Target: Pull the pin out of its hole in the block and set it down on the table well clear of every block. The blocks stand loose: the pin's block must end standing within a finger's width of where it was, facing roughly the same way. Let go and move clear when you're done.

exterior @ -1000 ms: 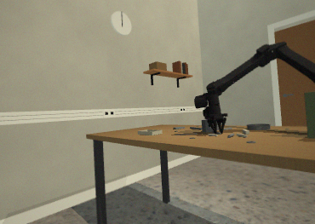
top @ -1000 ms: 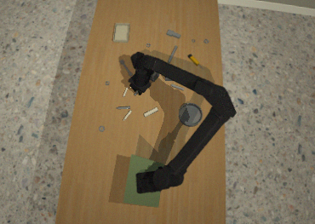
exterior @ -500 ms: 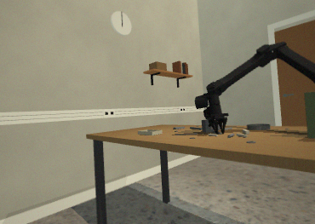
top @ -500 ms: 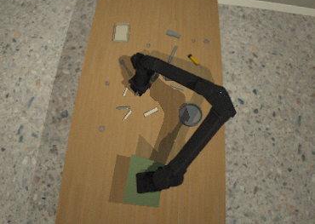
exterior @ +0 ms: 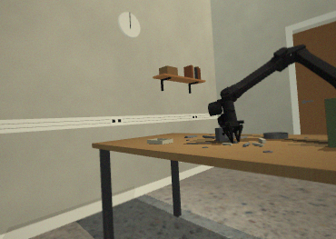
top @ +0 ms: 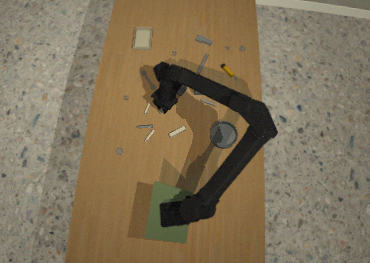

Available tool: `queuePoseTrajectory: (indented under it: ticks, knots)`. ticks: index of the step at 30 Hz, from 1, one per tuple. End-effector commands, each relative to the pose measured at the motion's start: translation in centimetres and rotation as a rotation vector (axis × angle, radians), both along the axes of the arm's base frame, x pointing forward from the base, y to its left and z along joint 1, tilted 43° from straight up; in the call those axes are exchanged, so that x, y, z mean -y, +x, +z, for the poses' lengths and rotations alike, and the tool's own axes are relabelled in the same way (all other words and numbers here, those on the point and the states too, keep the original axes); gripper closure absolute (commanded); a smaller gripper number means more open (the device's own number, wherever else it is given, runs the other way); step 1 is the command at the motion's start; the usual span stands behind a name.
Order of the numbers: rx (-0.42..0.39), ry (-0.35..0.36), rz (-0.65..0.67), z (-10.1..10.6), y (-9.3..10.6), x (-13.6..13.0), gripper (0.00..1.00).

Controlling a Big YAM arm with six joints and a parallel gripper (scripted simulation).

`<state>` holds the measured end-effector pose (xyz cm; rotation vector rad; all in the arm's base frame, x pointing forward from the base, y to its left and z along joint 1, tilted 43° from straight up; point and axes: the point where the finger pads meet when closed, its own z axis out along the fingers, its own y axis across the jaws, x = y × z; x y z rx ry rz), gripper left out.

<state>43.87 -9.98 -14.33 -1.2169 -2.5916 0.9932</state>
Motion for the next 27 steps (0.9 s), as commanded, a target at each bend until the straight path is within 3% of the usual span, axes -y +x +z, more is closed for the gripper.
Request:
queuePoseTrajectory:
  ticks: [1, 5, 27]
  knots:
    - [0.037, -0.002, 0.025, 2.3, 1.4, -2.0, 0.68]
    - [0.049, 0.0, 0.034, 3.4, 1.9, -3.1, 0.68]
    - [0.052, 0.0, 0.039, 4.0, 2.6, -4.0, 0.68]
